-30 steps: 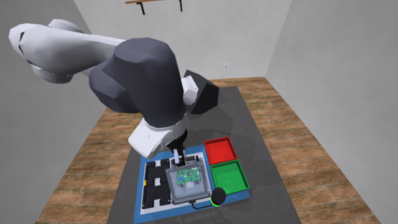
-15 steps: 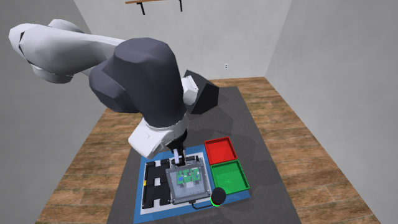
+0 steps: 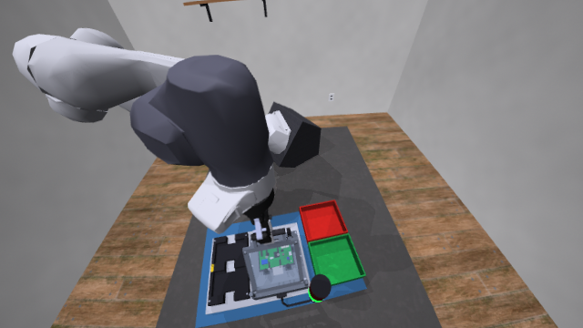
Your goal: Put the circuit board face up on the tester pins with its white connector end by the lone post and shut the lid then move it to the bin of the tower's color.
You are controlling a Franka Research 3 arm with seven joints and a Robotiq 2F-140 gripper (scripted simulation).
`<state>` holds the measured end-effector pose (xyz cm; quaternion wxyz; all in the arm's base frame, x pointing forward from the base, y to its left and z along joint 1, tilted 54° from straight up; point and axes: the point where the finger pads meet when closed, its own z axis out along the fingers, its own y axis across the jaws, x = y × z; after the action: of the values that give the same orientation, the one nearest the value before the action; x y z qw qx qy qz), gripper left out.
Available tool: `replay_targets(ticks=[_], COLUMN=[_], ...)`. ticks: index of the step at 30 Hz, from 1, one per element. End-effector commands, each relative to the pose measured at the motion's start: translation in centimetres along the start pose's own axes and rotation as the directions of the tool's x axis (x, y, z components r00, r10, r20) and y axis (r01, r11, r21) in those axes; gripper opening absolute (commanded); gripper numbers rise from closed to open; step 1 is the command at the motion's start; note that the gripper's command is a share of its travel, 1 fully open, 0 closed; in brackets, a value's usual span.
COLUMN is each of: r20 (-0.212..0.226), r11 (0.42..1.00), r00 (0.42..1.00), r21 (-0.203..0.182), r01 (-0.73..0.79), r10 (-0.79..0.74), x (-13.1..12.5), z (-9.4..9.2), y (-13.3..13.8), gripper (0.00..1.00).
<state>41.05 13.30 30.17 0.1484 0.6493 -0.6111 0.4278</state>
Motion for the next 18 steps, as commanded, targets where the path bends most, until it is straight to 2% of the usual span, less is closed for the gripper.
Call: replay_targets(ticks=[1, 18], r20=[0.003, 0.003], r11=[1.0, 1.0], r00=[1.0, 1.0], r21=[0.015, 0.015], r01=[0.003, 0.003], r10=[-0.003, -0.003], x=[0.01, -0.02], z=[-0.35, -0.19], y=[-0.49, -0.36], gripper=[0.16, 0.16])
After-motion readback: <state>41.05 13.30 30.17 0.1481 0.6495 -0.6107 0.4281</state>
